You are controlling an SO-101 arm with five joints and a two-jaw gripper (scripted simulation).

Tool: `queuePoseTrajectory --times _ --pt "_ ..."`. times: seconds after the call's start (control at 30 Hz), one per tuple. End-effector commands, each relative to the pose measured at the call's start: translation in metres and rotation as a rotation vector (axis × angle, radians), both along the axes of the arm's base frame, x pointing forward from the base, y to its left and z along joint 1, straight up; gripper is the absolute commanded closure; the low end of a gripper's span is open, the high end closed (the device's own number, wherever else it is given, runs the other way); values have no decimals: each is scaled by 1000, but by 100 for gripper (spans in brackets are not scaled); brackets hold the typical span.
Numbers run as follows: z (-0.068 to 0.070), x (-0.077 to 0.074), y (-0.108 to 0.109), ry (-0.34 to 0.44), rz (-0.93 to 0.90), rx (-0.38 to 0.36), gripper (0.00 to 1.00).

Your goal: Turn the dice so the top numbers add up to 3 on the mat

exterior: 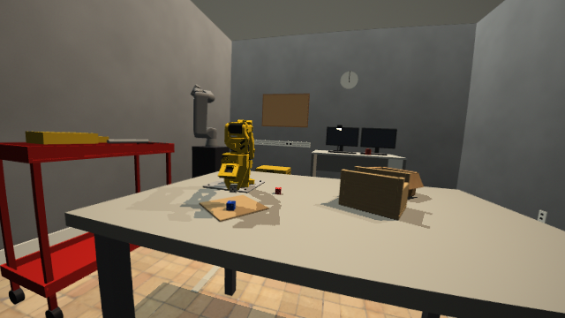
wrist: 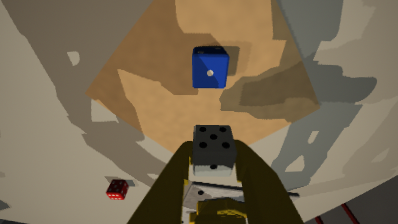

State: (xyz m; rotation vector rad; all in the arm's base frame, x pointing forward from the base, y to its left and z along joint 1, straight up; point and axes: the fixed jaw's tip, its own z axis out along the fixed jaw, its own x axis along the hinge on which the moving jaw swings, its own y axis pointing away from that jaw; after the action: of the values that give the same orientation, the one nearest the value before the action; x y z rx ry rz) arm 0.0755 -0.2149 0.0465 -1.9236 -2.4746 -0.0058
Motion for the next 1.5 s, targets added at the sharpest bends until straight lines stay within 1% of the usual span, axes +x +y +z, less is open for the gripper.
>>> queuePoseTrajectory --times 0.0,0.2,0.5,0.77,1.03,1.47 --pt "2 -2 -1 -5 -11 -11 100" --pt "1 -2 -1 -5 -11 -11 100" --pt "-4 -2 -1 -5 -11 -11 100" --pt "-5 -2 -1 -5 -11 -11 100" --pt "-9 -2 0 -5 -11 -11 100" --pt "-13 -2 0 -5 -11 -11 100"
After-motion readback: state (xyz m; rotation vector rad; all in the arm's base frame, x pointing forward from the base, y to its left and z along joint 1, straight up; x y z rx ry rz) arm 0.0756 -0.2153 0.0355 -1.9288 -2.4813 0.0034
